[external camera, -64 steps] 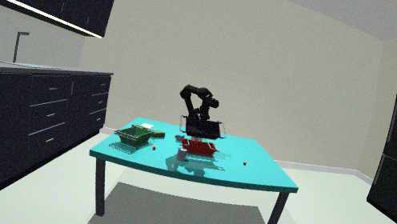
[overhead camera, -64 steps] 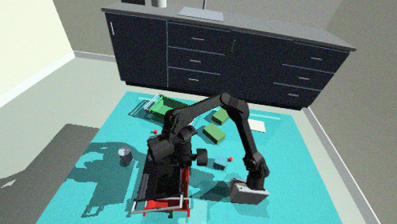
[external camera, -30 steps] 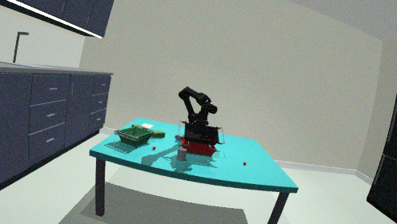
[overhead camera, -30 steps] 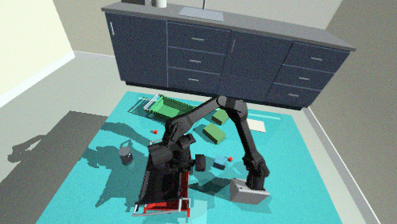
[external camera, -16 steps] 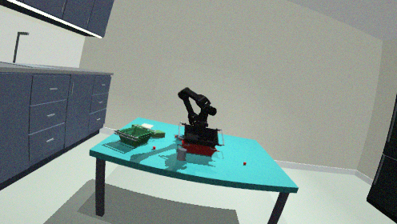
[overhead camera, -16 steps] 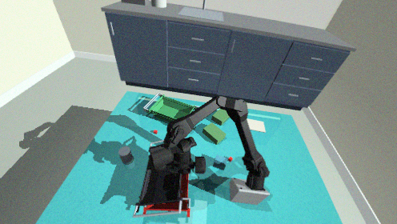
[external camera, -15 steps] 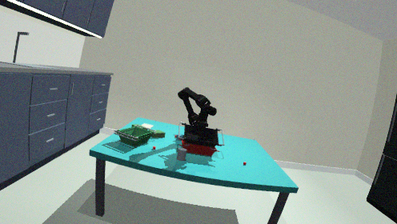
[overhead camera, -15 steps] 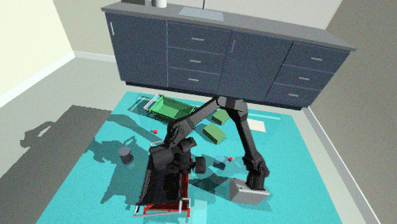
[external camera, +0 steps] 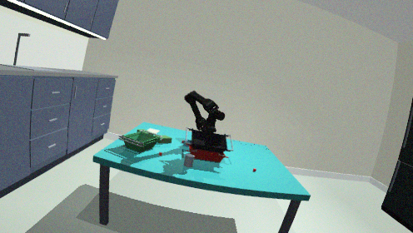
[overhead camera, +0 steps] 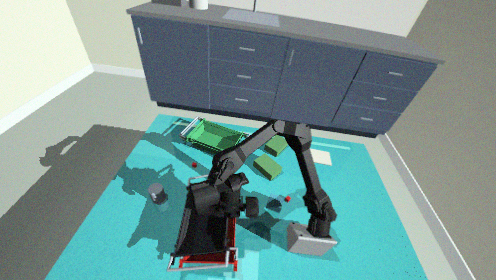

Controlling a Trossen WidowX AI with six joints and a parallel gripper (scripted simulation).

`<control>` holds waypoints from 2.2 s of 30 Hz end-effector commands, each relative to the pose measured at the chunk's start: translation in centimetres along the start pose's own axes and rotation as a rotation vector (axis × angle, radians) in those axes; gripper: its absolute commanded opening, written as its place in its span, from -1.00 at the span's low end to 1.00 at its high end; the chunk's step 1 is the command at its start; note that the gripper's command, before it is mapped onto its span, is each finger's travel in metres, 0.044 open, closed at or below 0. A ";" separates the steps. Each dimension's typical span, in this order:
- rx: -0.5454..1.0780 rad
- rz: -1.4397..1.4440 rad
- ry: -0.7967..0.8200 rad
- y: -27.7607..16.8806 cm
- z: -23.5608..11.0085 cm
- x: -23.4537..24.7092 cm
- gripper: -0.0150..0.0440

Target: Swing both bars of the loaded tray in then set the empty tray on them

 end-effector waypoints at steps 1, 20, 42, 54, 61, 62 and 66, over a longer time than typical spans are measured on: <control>0.000 -0.004 -0.016 0.1 0.4 -0.4 -0.49; -0.001 -0.004 -0.016 0.1 1.1 -0.9 -0.49; -0.001 -0.004 -0.016 0.1 1.7 -1.3 -0.49; -0.001 -0.004 -0.016 0.1 1.7 -1.3 -0.49; -0.001 -0.004 -0.016 0.1 1.7 -1.3 -0.49; -0.001 -0.004 -0.016 0.1 1.7 -1.3 -0.49; -0.001 -0.004 -0.016 0.1 1.7 -1.3 -0.49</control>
Point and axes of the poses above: the point midway between the two fingers, 35 mm back from their tips, its own z axis out along the fingers, its own x axis across the jaws, y = z × x, the point moved 5 cm from there along -z, back along the fingers, and after that the axes turned 4 degrees about z, right-handed, at the moved point
